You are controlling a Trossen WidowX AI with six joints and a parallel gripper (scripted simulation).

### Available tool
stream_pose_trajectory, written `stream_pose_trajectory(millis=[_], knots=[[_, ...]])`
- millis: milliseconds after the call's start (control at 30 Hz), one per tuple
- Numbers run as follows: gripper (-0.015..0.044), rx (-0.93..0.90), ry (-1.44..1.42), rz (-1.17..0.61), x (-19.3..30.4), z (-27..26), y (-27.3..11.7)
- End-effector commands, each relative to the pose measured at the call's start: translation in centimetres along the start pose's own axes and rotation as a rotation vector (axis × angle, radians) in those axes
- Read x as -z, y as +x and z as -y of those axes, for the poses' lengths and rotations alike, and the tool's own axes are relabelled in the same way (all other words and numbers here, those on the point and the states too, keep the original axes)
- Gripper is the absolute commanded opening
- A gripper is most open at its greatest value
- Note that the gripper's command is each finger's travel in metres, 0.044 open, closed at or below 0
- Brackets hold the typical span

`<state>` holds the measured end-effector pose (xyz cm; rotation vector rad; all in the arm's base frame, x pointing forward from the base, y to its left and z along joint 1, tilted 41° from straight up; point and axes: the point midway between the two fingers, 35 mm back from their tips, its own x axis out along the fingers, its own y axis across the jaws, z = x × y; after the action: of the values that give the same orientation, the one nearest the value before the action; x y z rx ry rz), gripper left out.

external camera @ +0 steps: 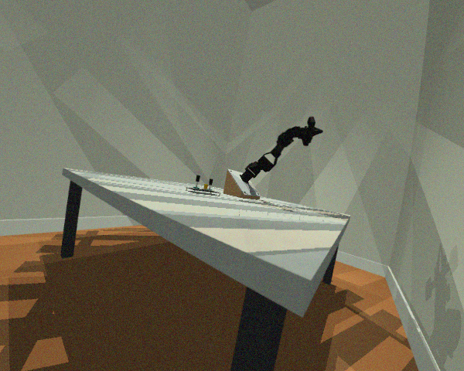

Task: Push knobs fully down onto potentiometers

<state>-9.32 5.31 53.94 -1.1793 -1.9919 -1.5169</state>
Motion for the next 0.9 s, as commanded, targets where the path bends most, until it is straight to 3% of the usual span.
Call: stream_pose_trajectory(millis=[0, 467, 867], knots=[[0.0, 0.025, -0.054, -0.11, 3.0, 1.1, 0.2], [0.0, 0.086, -0.136, -0.438, 11.6, 4.2, -1.7], [0.0, 0.068, -0.257, -0.789, 19.8, 5.8, -6.4]])
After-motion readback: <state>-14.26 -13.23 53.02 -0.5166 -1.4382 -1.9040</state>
